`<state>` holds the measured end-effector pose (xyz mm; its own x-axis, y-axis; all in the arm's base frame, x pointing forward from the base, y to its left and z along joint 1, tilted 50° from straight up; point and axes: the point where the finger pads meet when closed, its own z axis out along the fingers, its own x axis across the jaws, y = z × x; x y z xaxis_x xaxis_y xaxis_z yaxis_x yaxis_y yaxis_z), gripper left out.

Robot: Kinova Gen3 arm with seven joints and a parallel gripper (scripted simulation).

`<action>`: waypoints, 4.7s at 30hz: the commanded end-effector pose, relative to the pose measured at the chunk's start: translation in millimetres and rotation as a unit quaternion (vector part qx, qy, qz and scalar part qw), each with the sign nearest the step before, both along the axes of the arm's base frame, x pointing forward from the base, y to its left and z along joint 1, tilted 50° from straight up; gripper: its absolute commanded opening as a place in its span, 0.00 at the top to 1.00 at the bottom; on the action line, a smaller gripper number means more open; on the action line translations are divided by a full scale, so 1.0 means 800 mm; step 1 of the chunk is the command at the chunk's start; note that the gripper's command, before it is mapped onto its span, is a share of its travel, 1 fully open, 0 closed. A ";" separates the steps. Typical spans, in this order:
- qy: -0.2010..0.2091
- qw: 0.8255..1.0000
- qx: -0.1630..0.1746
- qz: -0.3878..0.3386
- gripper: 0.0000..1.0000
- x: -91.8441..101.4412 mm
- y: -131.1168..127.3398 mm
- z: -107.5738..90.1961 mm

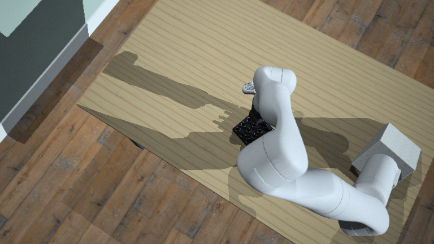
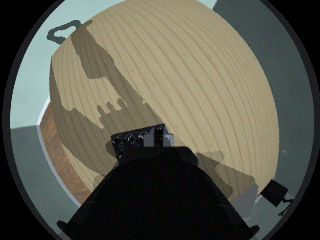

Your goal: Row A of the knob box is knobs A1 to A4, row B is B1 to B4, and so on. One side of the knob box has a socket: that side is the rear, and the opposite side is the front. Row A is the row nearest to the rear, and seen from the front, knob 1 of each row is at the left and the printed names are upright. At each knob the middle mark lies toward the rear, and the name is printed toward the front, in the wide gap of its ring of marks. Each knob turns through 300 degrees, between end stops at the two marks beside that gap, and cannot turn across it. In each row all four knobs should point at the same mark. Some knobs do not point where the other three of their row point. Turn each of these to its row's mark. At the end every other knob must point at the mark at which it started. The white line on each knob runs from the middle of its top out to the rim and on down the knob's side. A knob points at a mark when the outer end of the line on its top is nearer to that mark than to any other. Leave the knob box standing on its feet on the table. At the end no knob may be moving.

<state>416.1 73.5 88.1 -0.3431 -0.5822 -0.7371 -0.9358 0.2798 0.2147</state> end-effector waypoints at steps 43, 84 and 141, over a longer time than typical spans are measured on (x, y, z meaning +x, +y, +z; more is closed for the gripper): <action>-0.165 0.977 -0.018 0.137 0.70 0.000 -0.001 0.000; -0.167 0.976 -0.018 0.139 0.54 0.000 -0.003 0.002; -0.110 0.989 -0.014 0.093 0.54 0.001 -0.037 0.034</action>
<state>415.4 43.4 114.1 -0.0521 -0.6389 -0.7675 -0.9953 0.0959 -0.0123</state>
